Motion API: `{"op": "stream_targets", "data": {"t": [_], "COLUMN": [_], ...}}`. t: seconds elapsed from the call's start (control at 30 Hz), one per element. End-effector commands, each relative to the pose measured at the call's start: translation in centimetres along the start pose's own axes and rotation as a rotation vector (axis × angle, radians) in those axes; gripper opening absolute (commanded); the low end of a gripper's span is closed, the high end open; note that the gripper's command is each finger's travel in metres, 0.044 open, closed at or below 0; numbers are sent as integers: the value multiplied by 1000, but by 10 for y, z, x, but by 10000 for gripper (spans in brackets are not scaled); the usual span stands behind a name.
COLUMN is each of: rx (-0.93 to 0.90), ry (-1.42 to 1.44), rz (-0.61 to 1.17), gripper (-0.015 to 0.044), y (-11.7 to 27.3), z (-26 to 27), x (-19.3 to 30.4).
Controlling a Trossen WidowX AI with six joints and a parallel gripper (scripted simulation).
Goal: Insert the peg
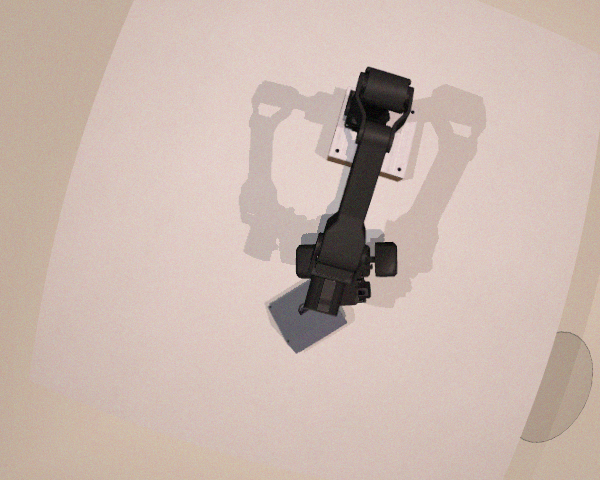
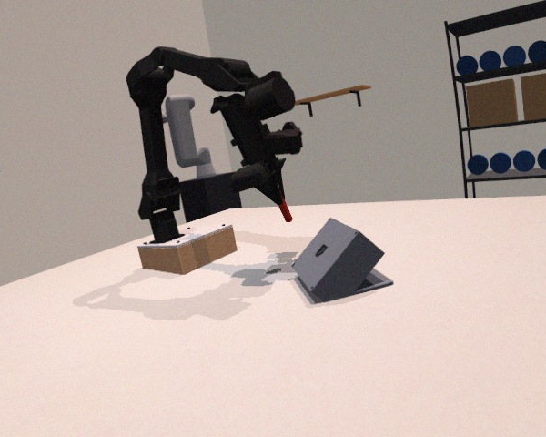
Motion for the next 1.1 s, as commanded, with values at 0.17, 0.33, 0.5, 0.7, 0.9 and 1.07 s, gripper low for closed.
{"op": "stream_targets", "data": {"t": [0.17, 0.33, 0.5, 0.7, 0.9, 1.07], "rx": [-27, -38, -48, -59, -68, -75], "ry": [49, 77, 105, 139, 173, 202], "rz": [-34, -52, -71, -94, -119, -140], "gripper": [0, 0, 0, 0, 0, 0], "y": [4, 6, 9, 11, 14, 16], "z": [-11, -18, -25, -34, -43, -50], "x": [-4, -5, -6, -7, -8, -8]}}
Point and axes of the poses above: the point midway between the two fingers, 35 mm back from their tips, its own y axis back along the fingers, its own z axis across the jaws, x = y × z, the point moved 9 cm from there along y, back along the fingers, and after that the axes turned 6 degrees about -y, right-handed, at the moved point
